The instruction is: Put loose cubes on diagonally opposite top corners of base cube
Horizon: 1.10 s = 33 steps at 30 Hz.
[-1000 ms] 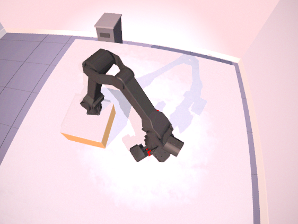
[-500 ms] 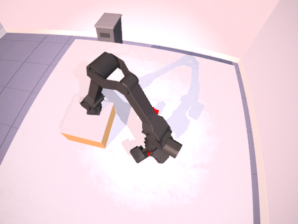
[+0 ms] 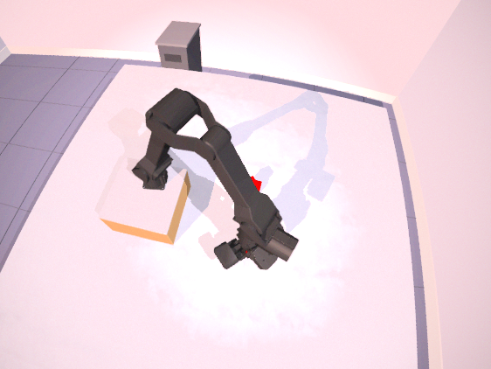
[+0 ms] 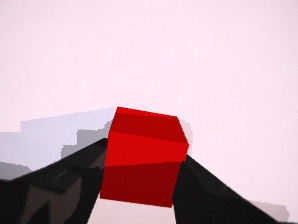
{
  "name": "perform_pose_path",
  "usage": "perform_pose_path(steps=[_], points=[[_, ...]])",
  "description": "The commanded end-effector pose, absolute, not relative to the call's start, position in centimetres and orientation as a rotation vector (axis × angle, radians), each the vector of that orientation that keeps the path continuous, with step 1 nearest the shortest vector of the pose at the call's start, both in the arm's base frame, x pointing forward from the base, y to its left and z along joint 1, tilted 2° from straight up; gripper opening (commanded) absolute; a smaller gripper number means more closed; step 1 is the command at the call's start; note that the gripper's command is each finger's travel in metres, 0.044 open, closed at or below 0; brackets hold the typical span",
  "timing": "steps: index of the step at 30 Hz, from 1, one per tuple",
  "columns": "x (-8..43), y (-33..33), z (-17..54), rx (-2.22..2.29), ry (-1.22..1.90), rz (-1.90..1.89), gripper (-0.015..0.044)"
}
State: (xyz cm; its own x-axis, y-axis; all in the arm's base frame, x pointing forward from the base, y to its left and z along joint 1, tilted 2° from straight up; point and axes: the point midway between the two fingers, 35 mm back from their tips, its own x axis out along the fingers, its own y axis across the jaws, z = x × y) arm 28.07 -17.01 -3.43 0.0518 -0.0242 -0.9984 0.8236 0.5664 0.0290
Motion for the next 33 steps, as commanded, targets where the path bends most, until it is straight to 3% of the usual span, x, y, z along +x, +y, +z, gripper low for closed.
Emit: perform_pose_path(steps=[1,33], points=[[28.1,-17.0,-3.4,0.758,1.375,-0.747,0.0105],[28.0,-17.0,4.7,0.757,1.374,-0.748,0.0105]])
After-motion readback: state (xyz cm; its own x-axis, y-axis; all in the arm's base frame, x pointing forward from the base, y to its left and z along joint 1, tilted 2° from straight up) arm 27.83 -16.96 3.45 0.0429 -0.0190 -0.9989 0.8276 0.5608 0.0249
